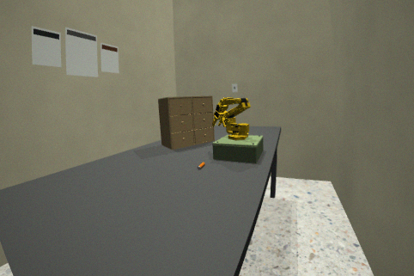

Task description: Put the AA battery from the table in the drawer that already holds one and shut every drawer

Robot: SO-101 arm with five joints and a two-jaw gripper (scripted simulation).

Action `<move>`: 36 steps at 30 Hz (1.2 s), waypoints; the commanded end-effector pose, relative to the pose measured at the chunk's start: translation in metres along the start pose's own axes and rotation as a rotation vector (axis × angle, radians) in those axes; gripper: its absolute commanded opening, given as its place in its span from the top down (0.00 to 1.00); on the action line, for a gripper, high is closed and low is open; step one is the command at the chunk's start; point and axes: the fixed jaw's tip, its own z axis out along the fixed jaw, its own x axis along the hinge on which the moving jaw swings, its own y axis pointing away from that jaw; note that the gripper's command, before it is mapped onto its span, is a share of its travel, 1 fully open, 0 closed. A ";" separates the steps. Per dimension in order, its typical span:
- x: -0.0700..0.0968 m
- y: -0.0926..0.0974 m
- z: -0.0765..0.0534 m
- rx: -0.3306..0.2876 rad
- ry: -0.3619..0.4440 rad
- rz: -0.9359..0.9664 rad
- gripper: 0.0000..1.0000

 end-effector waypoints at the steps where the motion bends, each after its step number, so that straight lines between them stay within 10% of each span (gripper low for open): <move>1: -0.004 -0.001 0.001 0.005 -0.012 0.002 0.79; 36: -0.005 0.000 0.001 0.000 -0.011 0.228 0.79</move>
